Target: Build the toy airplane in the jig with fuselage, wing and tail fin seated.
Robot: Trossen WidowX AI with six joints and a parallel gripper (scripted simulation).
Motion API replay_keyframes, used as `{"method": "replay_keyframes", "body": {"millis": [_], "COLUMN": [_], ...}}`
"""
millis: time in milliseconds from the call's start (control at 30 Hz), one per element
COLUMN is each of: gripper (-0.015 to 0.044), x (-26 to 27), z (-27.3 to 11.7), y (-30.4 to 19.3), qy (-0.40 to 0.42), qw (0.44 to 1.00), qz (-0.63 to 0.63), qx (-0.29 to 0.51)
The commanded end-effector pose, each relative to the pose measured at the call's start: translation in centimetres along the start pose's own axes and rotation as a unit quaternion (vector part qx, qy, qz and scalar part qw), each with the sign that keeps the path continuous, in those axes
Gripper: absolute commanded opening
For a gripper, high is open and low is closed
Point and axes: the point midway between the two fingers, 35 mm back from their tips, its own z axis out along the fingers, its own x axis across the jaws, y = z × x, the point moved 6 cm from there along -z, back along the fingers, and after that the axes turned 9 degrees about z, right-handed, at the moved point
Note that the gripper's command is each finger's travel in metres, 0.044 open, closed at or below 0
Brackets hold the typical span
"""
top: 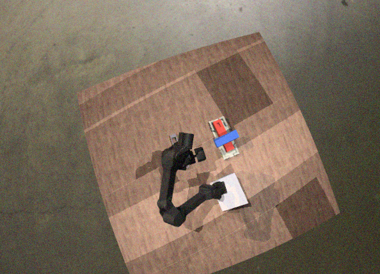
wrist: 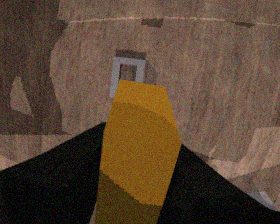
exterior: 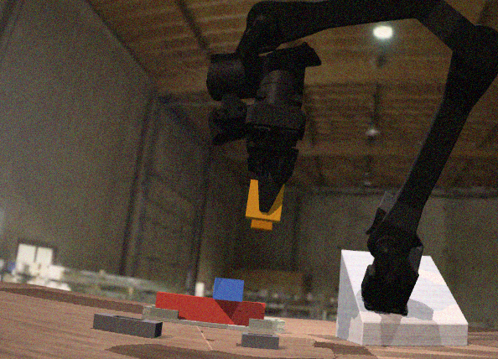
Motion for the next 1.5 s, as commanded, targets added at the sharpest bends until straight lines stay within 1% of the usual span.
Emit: {"method": "replay_keyframes", "body": {"millis": [0,800,1467], "gripper": [0.0000,0.0000,0.0000], "x": [-0.6,-4.4,-8.5], "z": [-0.2,0.0,1.0], "y": [1.1,6.6,10.6], "qy": [-0.003,-0.004,-0.002], "qw": [1.000,1.000,1.000], "qz": [-0.004,-0.018,-0.029], "qx": [-0.001,0.005,0.010]}}
